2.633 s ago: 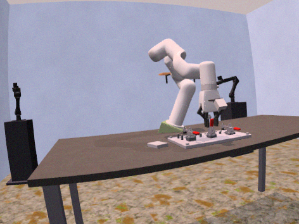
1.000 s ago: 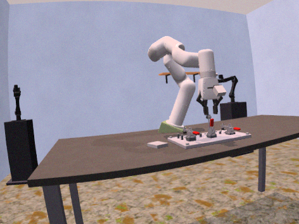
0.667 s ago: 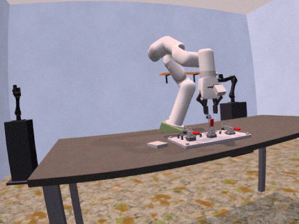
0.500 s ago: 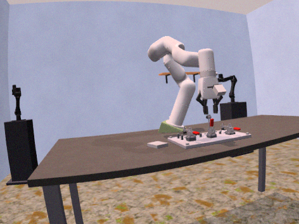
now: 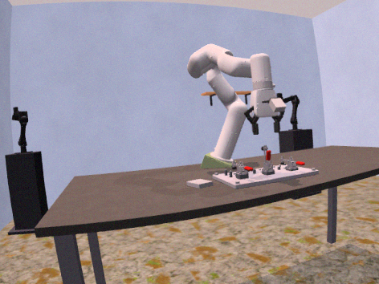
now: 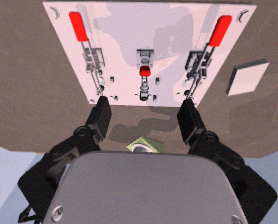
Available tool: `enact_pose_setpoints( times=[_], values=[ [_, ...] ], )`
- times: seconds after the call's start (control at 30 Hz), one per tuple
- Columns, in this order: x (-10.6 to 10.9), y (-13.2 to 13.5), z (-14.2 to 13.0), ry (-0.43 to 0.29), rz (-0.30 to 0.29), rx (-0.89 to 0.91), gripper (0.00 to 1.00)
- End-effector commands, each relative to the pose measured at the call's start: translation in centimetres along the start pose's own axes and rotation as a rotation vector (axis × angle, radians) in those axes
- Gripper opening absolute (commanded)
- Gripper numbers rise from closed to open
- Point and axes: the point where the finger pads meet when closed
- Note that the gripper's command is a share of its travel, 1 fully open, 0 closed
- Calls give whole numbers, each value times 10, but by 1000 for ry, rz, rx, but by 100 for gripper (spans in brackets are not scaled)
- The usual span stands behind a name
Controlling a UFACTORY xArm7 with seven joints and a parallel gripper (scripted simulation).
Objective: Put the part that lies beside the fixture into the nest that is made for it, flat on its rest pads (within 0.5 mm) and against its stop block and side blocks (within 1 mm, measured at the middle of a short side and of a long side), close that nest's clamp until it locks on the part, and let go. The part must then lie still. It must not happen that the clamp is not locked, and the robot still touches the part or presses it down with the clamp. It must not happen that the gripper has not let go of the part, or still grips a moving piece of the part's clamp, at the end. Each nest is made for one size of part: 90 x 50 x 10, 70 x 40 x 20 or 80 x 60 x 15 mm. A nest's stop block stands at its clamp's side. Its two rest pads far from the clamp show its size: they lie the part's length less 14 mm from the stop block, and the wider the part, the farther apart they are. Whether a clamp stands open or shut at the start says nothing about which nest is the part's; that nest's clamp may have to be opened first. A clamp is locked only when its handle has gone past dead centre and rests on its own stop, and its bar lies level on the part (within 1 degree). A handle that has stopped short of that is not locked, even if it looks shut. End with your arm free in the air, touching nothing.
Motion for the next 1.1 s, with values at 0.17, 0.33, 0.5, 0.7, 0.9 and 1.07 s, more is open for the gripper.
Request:
enact_pose_setpoints(
  times=[0.17,0.33,0.5,0.7,0.9,1.07],
  values=[
    [36,0,0,1,-1,0,100],
    [38,0,0,1,-1,0,100],
    [38,1,-1,1,-1,0,100],
    [38,9,-4,1,-1,0,100],
    [38,31,-13,1,-1,0,100],
    [38,53,-22,1,-1,0,100]
  ],
)
Point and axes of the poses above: the point where the finger pads meet when closed, its own x axis back along the fingers, its own y axis across the jaws, z = x × y, and after that the axes turned 11 degrees about x, right-handed
